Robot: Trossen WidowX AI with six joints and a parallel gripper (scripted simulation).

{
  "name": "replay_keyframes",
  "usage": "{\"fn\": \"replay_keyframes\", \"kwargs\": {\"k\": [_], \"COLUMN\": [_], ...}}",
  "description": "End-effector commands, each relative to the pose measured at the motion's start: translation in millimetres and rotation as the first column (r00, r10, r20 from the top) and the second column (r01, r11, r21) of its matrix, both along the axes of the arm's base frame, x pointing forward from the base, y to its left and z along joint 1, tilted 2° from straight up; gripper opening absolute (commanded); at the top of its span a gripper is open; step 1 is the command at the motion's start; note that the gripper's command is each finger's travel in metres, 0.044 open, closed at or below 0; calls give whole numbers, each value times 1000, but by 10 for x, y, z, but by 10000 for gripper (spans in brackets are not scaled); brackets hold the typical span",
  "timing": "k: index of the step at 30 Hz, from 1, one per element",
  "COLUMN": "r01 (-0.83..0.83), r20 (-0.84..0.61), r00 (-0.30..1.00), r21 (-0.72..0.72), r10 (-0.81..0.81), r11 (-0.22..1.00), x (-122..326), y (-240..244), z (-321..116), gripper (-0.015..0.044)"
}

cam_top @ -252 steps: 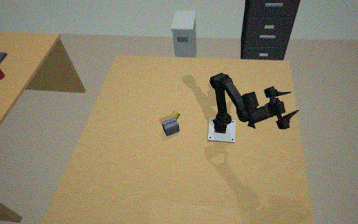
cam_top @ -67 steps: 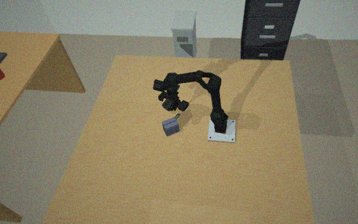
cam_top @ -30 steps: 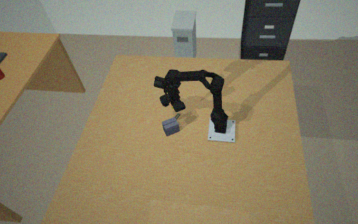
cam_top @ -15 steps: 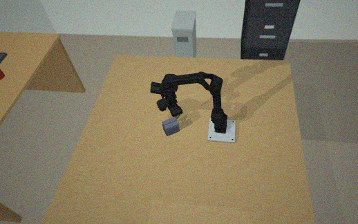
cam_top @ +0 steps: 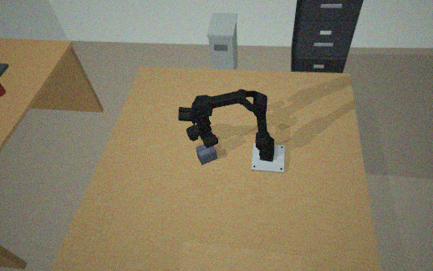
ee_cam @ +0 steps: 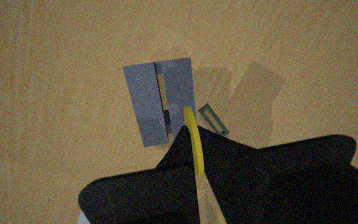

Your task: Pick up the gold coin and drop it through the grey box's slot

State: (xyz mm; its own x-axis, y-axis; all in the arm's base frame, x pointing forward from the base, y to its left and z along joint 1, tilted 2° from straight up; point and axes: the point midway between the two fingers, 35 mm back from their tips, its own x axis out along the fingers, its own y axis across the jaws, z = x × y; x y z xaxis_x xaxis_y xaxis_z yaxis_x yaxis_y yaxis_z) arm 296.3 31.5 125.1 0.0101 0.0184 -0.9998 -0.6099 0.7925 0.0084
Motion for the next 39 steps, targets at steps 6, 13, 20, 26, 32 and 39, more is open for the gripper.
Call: {"fn": "replay_keyframes", "kwargs": {"k": [6, 13, 20, 26, 32, 39], "r01": [4, -2, -2, 2, 6, 2], "r20": [-5, 0, 0, 0, 0, -1], "r00": [1000, 1000, 1000, 1000, 1000, 1000], "r21": [3, 0, 0, 1, 0, 0], "r10": [-4, 2, 2, -2, -6, -2], "r11": [1000, 1000, 1000, 1000, 1000, 1000], "x": [5, 1, 1, 2, 3, -3], "y": [213, 173, 175, 209, 222, 213], "z": [-3, 3, 3, -2, -4, 0], "gripper": [0, 0, 0, 0, 0, 0]}}
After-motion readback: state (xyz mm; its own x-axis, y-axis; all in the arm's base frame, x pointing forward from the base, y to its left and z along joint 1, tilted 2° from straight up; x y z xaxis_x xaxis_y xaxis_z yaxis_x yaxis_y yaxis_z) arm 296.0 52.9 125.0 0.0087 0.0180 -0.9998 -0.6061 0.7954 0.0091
